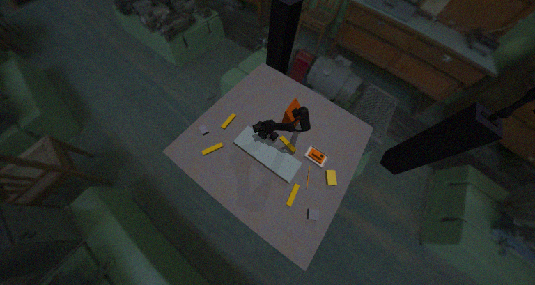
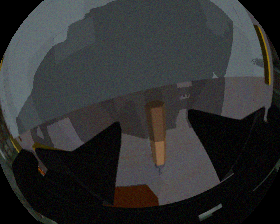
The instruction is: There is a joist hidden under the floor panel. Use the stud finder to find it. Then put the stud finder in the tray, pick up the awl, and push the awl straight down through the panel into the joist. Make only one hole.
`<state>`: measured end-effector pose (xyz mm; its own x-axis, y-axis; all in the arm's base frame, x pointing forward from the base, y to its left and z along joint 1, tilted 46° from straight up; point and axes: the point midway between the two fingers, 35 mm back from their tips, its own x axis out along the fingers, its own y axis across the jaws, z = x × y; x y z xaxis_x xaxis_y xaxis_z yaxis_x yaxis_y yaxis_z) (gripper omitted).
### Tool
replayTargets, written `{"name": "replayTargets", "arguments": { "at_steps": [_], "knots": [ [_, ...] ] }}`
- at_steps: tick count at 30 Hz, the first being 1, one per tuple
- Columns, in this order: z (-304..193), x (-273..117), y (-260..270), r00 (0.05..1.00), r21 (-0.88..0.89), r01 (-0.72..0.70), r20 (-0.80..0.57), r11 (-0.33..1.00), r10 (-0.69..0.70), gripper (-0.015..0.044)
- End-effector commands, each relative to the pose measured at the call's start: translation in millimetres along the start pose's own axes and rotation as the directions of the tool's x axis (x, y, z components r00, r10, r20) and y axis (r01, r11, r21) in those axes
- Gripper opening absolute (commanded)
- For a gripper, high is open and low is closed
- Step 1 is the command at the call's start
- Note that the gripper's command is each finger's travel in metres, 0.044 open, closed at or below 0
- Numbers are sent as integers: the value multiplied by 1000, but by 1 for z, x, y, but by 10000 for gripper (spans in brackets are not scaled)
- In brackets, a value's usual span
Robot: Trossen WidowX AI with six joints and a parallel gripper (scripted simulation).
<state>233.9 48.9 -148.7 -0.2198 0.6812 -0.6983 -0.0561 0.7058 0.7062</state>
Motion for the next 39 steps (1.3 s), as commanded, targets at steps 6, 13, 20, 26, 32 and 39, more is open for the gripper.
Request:
{"name": "replayTargets", "arguments": {
  "at_steps": [6, 13, 20, 26, 32, 39],
  "knots": [
    [0, 1, 0, 1000, 3, -2, 2, 1000, 2, 99],
    [0, 1, 0, 1000, 3, -2, 2, 1000, 2, 13],
    [3, -24, -2, 1000, 4, 4, 5, 1000, -4, 0],
    [2, -71, -4, 1000, 5, 9, 5, 1000, -9, 0],
    [-7, -118, -2, 1000, 4, 5, 3, 1000, -5, 0],
    [-10, -124, -2, 1000, 3, -3, 9, 1000, 3, 0]
  ]
}}
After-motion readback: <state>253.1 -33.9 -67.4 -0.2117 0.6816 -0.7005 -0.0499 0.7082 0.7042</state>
